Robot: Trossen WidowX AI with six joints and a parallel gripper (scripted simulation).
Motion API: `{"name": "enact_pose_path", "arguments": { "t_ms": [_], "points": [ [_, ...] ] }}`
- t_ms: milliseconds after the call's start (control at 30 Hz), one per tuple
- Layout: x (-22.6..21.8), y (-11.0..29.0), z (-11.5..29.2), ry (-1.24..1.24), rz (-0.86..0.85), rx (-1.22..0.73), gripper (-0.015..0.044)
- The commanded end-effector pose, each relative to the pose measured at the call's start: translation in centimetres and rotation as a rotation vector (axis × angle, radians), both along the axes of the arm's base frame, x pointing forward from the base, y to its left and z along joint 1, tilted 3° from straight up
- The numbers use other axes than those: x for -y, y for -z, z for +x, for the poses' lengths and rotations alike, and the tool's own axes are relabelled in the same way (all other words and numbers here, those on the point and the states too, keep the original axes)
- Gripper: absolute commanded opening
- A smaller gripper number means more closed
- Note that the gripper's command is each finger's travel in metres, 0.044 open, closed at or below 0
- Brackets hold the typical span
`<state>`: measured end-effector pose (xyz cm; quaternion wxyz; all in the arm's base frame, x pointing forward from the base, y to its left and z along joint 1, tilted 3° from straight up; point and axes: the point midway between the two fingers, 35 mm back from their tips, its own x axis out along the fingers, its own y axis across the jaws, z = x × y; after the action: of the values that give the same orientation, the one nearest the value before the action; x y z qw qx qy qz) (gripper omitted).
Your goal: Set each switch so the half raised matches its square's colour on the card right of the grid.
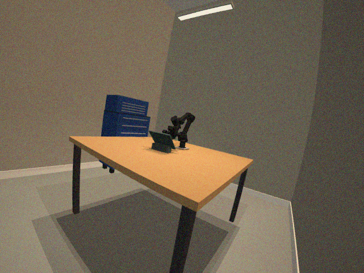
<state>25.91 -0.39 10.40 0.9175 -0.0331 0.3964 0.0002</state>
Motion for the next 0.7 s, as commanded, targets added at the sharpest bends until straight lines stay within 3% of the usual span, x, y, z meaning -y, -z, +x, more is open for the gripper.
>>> {"name": "enact_pose_path", "arguments": {
  "t_ms": [0, 667],
  "points": [
    [0.03, 0.12, 0.06, 0.003, 0.001, -0.002, 0.0000],
    [0.04, 0.31, 0.25, 0.003, 0.001, -0.002, 0.0000]
  ]
}}
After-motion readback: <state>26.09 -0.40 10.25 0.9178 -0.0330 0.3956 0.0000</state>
